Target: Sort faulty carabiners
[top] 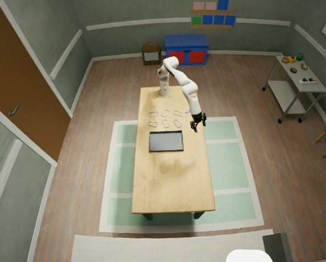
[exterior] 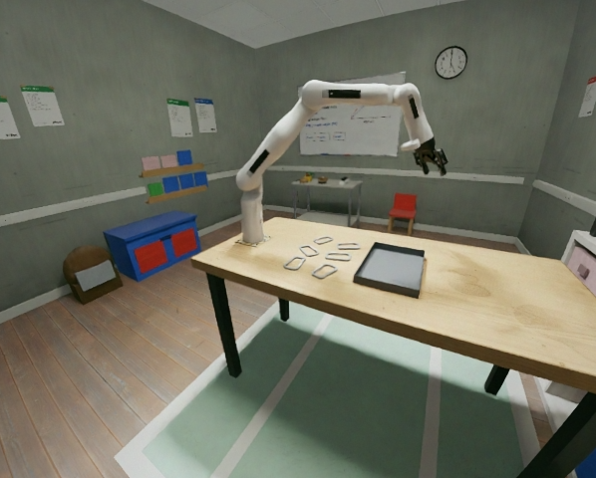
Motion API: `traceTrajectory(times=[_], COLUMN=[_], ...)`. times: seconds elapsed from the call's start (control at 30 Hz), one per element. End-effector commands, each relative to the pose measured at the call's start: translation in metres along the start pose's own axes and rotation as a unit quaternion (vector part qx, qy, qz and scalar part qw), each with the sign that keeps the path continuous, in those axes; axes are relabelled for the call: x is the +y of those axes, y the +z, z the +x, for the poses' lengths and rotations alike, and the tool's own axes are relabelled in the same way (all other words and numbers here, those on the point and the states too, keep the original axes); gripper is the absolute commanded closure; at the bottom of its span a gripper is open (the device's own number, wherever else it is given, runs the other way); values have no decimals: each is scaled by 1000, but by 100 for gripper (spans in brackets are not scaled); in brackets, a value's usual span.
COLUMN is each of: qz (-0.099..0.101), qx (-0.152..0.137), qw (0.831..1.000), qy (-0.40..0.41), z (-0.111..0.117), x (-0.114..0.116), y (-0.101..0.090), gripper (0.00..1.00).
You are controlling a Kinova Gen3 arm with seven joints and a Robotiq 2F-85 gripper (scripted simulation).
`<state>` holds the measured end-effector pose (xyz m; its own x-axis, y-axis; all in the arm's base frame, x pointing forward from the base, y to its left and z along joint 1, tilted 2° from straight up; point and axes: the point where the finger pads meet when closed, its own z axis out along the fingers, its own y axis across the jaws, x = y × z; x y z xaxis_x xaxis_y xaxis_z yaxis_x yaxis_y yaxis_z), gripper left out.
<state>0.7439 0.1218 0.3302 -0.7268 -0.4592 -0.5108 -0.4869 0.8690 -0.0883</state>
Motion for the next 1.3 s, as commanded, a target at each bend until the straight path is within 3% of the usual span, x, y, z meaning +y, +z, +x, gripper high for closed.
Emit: traceTrajectory(times=[0.0,1.1,1.13,1.27], qz=[1,1,31,31], qx=[-1,-1,3,3], qw=[1000,1000,998,998], qy=[0,0,53,53], z=[-1,-1,27,30], x=[0,0,-66,-73], y=[-2,-2,-12,-13], gripper=[0,0,0,0])
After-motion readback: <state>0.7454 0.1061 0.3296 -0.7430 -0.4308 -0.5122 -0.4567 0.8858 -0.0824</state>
